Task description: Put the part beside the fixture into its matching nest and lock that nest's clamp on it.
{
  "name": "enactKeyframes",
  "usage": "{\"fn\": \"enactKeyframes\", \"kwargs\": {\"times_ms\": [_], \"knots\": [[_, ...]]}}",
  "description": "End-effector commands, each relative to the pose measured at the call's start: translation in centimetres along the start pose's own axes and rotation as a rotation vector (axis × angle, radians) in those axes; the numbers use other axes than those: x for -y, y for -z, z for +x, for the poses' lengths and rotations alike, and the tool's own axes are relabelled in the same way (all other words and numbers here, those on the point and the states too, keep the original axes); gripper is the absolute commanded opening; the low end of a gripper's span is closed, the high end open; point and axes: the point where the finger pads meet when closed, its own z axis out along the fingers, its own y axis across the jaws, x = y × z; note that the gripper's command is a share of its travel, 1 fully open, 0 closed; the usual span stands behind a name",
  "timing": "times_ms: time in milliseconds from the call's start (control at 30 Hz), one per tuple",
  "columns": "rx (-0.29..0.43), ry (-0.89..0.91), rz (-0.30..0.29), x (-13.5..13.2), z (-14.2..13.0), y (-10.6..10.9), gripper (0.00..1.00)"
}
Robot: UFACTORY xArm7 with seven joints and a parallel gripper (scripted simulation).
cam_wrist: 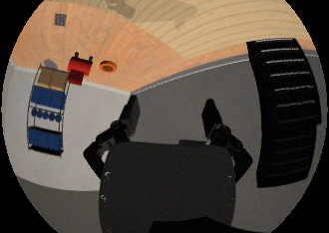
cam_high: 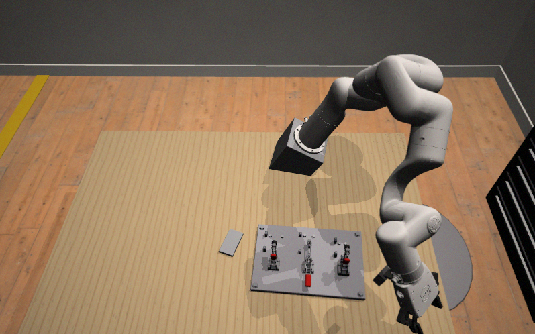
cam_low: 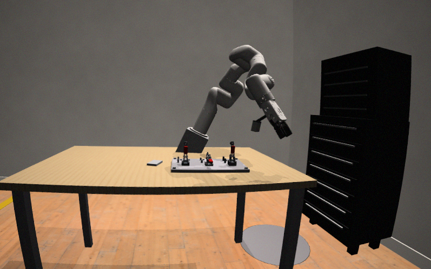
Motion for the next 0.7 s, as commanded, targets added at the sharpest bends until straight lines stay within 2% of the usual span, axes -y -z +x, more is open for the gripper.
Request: {"fn": "enactKeyframes", "kwargs": {"times_ms": [0,667], "knots": [[0.004,0.002,0.003,0.13,-0.23,0.19,1.00],[0.000,0.014,0.004,0.18,-0.10,0.32,1.00]]}}
